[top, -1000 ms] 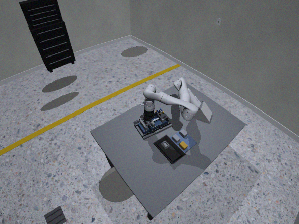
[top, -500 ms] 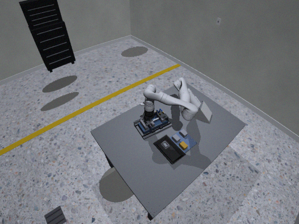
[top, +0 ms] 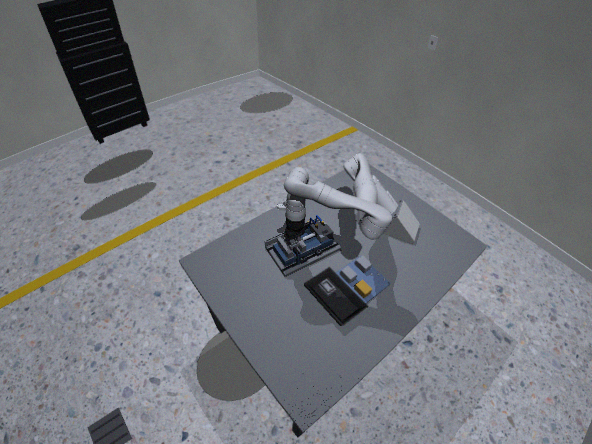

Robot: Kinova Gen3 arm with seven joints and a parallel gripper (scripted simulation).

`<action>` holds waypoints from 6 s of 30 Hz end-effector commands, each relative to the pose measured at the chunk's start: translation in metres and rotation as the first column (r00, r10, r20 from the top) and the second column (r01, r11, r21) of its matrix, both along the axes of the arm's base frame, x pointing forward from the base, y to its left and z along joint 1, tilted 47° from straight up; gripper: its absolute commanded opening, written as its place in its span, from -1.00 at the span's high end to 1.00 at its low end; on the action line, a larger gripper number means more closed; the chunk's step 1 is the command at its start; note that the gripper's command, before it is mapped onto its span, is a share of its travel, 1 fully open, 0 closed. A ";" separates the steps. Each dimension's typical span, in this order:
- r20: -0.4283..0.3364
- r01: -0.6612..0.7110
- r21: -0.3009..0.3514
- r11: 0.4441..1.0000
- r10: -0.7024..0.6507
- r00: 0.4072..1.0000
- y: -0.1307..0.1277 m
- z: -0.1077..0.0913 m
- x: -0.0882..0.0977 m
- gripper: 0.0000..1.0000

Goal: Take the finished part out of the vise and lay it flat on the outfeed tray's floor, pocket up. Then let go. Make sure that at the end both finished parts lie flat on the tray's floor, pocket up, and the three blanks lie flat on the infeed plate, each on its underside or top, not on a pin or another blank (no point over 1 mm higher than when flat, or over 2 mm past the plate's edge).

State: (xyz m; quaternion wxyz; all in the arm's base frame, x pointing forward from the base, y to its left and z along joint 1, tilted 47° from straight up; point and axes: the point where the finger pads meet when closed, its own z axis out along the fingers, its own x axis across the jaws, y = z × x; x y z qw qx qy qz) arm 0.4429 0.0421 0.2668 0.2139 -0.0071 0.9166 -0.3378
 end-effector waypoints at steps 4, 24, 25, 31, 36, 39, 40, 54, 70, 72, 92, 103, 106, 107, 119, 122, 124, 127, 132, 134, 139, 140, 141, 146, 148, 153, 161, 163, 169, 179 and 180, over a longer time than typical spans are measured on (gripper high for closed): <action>0.001 -0.001 0.000 1.000 0.001 1.000 0.001 0.001 0.000 1.00; 0.001 -0.001 0.000 1.000 0.001 1.000 0.001 0.001 0.000 1.00; 0.001 -0.001 0.000 1.000 0.001 1.000 0.001 0.001 0.000 1.00; 0.001 -0.001 0.000 1.000 0.001 1.000 0.002 0.002 -0.001 1.00; 0.001 -0.001 0.000 1.000 0.001 1.000 0.005 0.006 -0.003 1.00; 0.001 -0.001 0.000 1.000 0.001 1.000 0.008 0.009 -0.005 1.00; 0.001 -0.001 0.000 1.000 0.001 1.000 0.009 0.010 -0.006 1.00; 0.001 -0.001 0.000 1.000 0.001 1.000 0.023 0.025 -0.014 1.00; 0.001 -0.001 0.000 1.000 0.001 1.000 0.029 0.032 -0.018 1.00; 0.001 -0.001 0.000 1.000 0.001 1.000 0.029 0.032 -0.018 1.00; 0.004 -0.008 -0.003 1.000 0.008 1.000 0.042 0.028 -0.011 1.00; 0.007 -0.020 -0.009 1.000 0.020 1.000 0.064 0.018 -0.001 1.00; 0.008 -0.025 -0.011 1.000 0.025 1.000 0.074 0.014 0.004 1.00; 0.009 -0.027 -0.011 1.000 0.027 1.000 0.078 0.012 0.005 1.00; 0.008 -0.048 -0.017 0.999 0.048 0.999 0.122 -0.014 0.019 1.00; 0.006 -0.054 -0.018 0.998 0.054 0.999 0.137 -0.024 0.022 1.00; 0.005 -0.058 -0.019 0.998 0.058 0.998 0.147 -0.032 0.024 1.00; 0.002 -0.063 -0.020 0.998 0.064 0.998 0.163 -0.044 0.026 1.00; -0.002 -0.068 -0.021 0.997 0.068 0.998 0.178 -0.057 0.026 1.00; -0.006 -0.071 -0.021 0.997 0.071 0.997 0.188 -0.066 0.026 1.00; -0.015 -0.077 -0.023 0.997 0.077 0.997 0.211 -0.090 0.024 1.00; -0.017 -0.078 -0.023 0.997 0.078 0.997 0.216 -0.094 0.024 1.00; -0.019 -0.079 -0.023 0.997 0.078 0.997 0.220 -0.099 0.023 1.00; -0.025 -0.080 -0.025 0.996 0.080 0.997 0.232 -0.113 0.020 1.00; -0.029 -0.081 -0.026 0.996 0.080 0.996 0.240 -0.123 0.018 1.00; -0.039 -0.082 -0.028 0.996 0.081 0.996 0.256 -0.144 0.012 1.00; -0.053 -0.080 -0.033 0.996 0.078 0.996 0.274 -0.172 0.001 1.00; -0.053 -0.080 -0.033 0.996 0.078 0.996 0.274 -0.172 0.001 1.00; -0.060 -0.078 -0.037 0.996 0.076 0.995 0.282 -0.187 -0.005 1.00; -0.066 -0.077 -0.039 0.996 0.074 0.995 0.288 -0.198 -0.010 1.00; -0.066 -0.077 -0.039 0.996 0.074 0.995 0.288 -0.198 -0.010 1.00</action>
